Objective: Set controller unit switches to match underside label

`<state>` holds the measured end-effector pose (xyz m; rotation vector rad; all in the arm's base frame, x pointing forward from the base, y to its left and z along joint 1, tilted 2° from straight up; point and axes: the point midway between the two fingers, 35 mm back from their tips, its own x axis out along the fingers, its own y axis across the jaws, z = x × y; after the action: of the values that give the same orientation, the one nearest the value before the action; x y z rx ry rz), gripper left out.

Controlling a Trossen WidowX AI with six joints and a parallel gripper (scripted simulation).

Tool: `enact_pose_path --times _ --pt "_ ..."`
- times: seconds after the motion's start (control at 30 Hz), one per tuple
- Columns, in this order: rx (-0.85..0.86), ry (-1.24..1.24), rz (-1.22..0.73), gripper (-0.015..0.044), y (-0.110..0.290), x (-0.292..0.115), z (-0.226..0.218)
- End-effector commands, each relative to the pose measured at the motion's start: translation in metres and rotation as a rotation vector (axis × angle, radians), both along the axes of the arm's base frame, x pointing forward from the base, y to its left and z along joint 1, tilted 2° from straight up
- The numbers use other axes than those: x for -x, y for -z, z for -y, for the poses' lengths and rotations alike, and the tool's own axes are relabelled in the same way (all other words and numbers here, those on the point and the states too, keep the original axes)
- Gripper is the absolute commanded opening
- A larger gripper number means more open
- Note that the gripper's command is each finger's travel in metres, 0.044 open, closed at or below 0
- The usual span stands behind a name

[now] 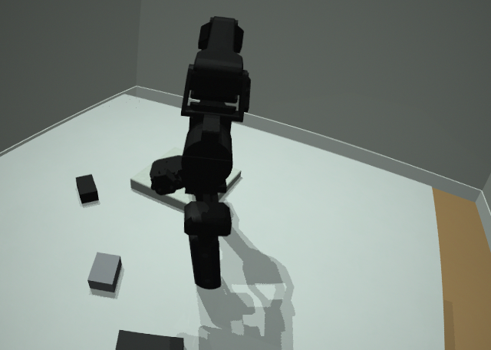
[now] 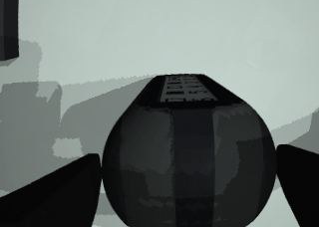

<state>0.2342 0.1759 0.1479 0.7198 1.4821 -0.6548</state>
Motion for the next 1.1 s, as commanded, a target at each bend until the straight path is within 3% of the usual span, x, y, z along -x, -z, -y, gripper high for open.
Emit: enact_pose_path --times 0.0,1.07 --pt "0.014 -0.001 -0.004 0.0338 0.005 -0.002 0.004" --pt "0.016 -0.001 -0.003 0.0338 0.012 -0.018 0.024"
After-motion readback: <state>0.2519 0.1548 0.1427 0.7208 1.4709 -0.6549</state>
